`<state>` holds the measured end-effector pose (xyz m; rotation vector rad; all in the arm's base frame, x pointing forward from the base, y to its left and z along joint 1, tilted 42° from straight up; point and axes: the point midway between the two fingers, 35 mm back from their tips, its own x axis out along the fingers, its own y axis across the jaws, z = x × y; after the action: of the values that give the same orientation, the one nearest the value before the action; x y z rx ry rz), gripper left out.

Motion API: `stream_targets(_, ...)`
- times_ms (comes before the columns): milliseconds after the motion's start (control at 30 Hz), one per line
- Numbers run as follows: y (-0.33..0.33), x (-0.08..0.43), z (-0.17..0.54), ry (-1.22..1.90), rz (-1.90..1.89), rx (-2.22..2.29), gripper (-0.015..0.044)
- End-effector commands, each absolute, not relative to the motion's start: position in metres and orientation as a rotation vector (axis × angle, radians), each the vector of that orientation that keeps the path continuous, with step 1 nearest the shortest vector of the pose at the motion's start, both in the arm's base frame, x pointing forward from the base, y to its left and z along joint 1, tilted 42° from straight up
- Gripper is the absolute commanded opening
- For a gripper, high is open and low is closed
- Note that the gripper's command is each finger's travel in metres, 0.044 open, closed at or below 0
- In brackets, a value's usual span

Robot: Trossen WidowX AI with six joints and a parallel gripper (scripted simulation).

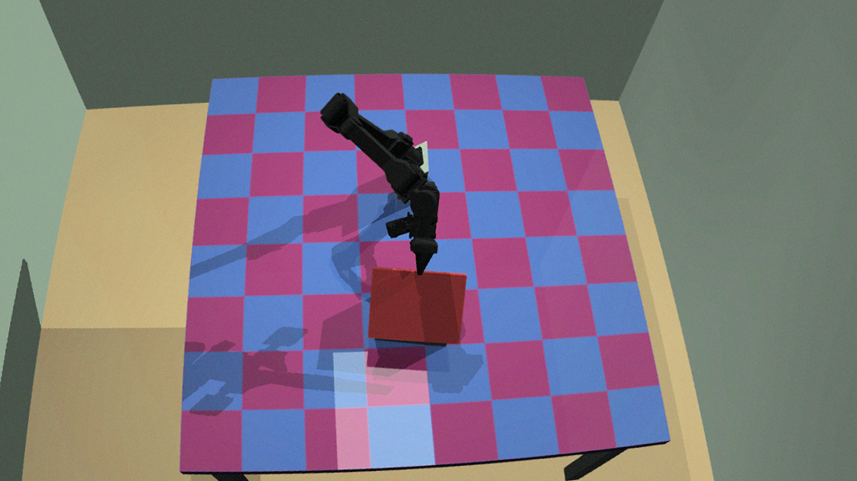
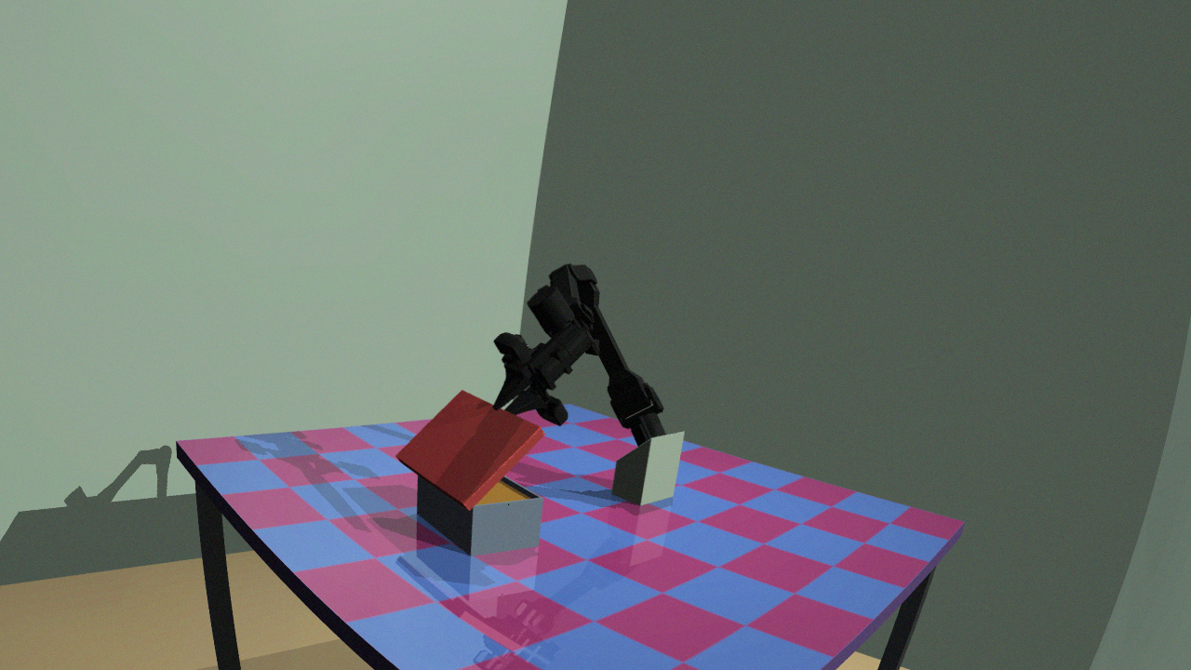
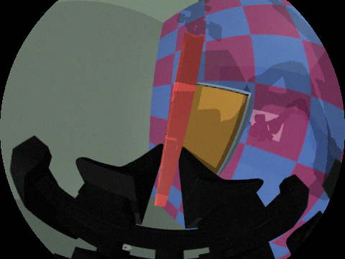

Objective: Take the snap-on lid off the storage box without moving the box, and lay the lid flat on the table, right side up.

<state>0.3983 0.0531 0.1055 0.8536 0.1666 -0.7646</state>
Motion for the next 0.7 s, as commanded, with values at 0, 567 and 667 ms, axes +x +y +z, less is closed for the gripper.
stream_targets(0, 0.06, 0.401, 0.115, 0.155, -0.754, 0.869, 0.0)
stream_targets(567, 0.067, 0.4, 0.124, 0.156, -0.754, 0.87, 0.0)
stream_targets(667, 0.06, 0.396, 0.126, 0.156, -0.754, 0.869, 0.0)
